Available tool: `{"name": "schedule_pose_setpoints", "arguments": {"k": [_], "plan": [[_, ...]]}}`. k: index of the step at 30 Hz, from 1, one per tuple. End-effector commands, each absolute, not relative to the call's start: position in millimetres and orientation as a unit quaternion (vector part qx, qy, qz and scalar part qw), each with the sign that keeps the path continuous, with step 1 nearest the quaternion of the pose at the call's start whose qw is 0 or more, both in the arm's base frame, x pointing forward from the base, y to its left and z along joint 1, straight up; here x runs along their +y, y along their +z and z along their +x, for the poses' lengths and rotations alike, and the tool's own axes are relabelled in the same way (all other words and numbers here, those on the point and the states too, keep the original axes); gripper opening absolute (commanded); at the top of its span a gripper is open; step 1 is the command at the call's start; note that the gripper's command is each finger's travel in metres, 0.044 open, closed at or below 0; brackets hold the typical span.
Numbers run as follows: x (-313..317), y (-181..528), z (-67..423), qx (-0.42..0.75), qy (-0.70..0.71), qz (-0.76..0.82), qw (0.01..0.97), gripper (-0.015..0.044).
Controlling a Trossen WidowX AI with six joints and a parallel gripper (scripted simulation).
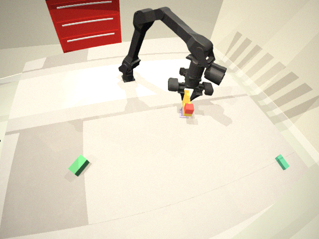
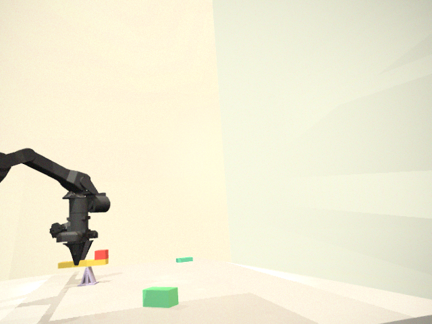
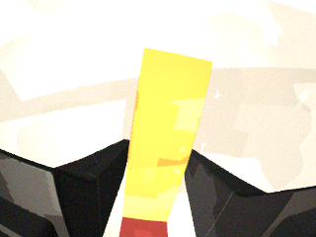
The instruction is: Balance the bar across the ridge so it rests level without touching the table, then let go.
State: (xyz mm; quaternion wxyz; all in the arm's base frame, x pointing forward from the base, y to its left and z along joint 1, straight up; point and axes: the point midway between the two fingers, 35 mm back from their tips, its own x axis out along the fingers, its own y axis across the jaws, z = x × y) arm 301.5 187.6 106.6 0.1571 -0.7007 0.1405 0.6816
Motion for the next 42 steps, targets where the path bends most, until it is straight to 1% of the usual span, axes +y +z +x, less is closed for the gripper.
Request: {"name": "schedule_pose_setpoints", "arguments": {"k": [1, 10, 11, 22, 31, 32, 36, 42], "plan": [[188, 107, 302, 0.141, 0.682, -0.701, 0.157, 0.0172], [188, 107, 302, 0.141, 0.682, -0.701, 0.157, 0.0173], [188, 107, 302, 0.141, 0.682, -0.701, 0.157, 0.0185], [188, 107, 302, 0.141, 0.682, -0.701, 0.157, 0.0185], [188, 107, 302, 0.141, 0.682, -0.701, 0.157, 0.0421], [188, 107, 302, 0.141, 0.682, -0.701, 0.157, 0.0440], [188, 114, 302, 0.140, 0.682, -0.701, 0.157, 0.0440], [188, 180, 303, 0.140, 0.681, -0.701, 0.158, 0.0440]]}}
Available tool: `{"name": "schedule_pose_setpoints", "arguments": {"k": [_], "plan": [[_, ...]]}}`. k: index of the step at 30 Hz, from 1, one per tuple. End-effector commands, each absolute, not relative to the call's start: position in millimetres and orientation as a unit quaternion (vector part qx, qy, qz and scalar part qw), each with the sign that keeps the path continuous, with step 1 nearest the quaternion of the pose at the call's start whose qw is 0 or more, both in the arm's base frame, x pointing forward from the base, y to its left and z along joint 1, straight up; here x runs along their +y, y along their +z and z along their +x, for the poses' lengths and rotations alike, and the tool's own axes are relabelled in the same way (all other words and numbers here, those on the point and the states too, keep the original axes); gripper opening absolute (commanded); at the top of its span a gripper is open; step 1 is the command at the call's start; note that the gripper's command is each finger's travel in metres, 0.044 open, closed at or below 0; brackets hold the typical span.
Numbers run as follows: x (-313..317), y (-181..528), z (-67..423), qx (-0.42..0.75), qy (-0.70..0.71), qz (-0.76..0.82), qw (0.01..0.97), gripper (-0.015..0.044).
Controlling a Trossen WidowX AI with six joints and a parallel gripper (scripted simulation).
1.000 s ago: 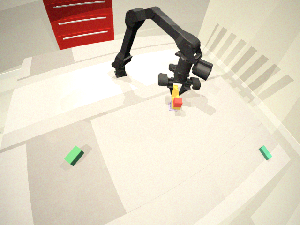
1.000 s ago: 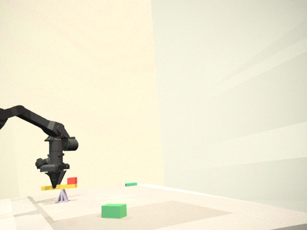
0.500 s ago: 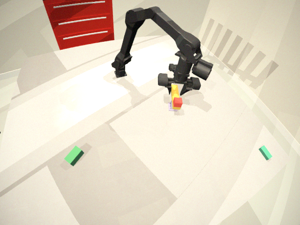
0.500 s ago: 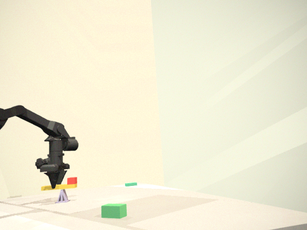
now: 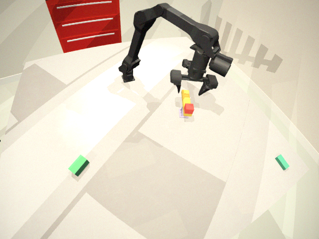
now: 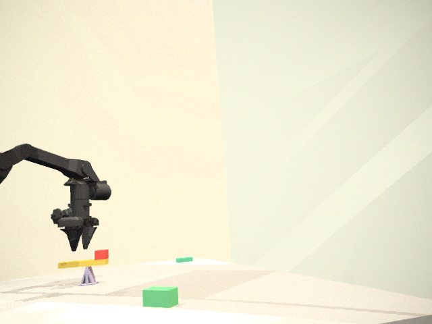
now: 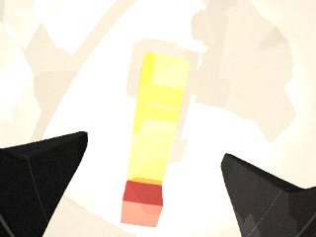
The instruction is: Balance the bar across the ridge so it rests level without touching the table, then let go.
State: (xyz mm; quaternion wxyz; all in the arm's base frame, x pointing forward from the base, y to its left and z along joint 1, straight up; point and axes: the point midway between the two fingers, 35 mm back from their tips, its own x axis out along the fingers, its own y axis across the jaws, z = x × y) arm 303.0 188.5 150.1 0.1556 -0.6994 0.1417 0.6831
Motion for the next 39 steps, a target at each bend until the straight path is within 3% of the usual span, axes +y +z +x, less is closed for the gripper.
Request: {"name": "schedule_pose_setpoints", "arguments": {"k": [1, 39], "plan": [[187, 191, 301, 0.140, 0.681, -0.701, 0.158, 0.0440], [186, 206, 298, 0.140, 0.681, -0.701, 0.158, 0.0440]]}}
